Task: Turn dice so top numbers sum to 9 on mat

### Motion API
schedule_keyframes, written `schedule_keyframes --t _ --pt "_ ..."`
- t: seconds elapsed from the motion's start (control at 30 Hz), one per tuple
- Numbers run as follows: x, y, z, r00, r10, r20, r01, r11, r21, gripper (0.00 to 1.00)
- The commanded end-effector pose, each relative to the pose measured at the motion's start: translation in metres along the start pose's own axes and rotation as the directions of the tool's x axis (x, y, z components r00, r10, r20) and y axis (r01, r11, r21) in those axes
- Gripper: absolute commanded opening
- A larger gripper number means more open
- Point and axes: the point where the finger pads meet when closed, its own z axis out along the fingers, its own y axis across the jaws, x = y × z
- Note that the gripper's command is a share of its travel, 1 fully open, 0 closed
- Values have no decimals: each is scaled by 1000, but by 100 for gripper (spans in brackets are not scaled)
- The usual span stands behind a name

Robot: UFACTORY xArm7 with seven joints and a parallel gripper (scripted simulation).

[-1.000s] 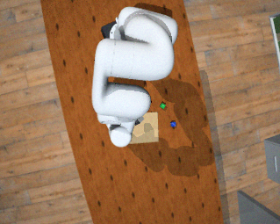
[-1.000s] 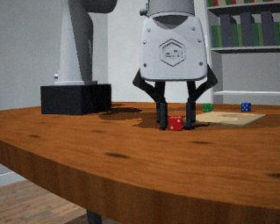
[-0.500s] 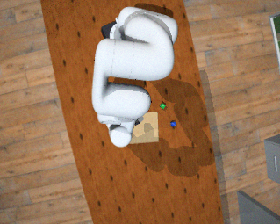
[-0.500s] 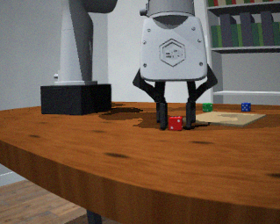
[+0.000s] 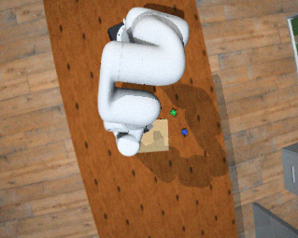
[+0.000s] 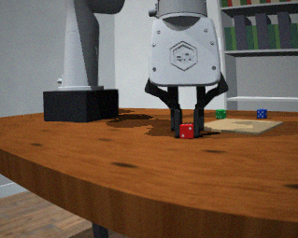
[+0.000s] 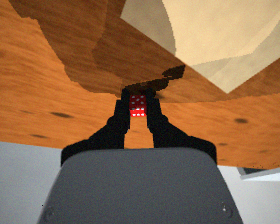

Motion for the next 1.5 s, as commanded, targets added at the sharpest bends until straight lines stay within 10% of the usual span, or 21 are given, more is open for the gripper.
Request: schedule_keyframes --t 0.0,1.1,1.47 --pt "-1 1 -1 1000 0 2 0 1000 -3 15" --pt "-1 1 -4 1000 0 2 0 1000 -3 15" --pt "-1 1 -73 1000 0 2 0 1000 -3 15"
